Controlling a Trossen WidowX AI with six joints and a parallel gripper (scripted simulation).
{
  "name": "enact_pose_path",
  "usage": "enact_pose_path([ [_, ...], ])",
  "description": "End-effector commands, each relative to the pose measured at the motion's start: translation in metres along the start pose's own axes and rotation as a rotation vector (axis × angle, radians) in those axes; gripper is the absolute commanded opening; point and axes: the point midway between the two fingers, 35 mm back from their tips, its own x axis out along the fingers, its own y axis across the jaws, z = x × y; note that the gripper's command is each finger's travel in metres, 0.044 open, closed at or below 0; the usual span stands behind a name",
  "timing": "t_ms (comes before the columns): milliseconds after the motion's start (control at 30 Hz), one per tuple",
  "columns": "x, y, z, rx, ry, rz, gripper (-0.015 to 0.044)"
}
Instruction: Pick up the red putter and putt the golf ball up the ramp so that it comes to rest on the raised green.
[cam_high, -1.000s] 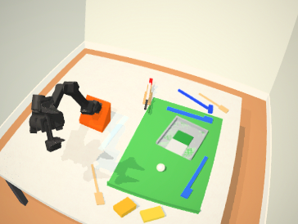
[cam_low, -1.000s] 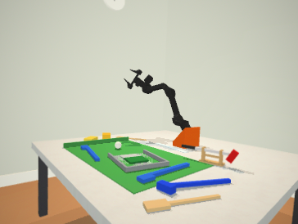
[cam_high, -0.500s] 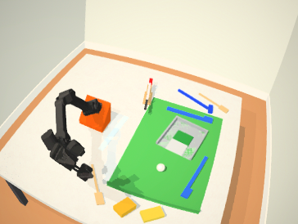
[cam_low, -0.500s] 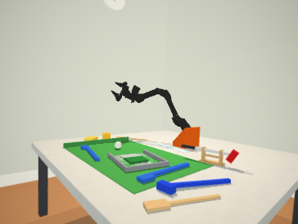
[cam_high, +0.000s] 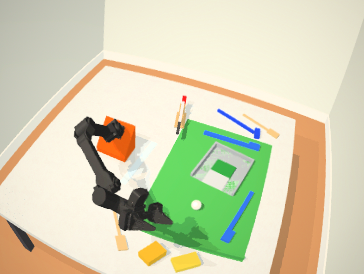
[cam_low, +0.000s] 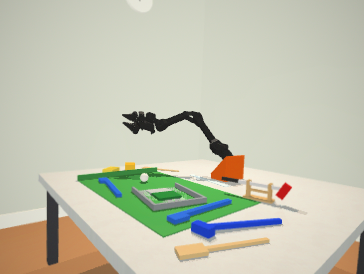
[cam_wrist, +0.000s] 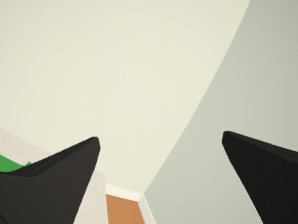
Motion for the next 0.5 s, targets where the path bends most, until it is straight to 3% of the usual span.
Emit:
enact_pose_path([
  [0, 0.027, 0.069, 0.002, 0.154, 0.028, 0.131, 0.044],
  [467, 0.054, 0.277, 0.07, 0.424, 0.116, 0.593, 0.044],
])
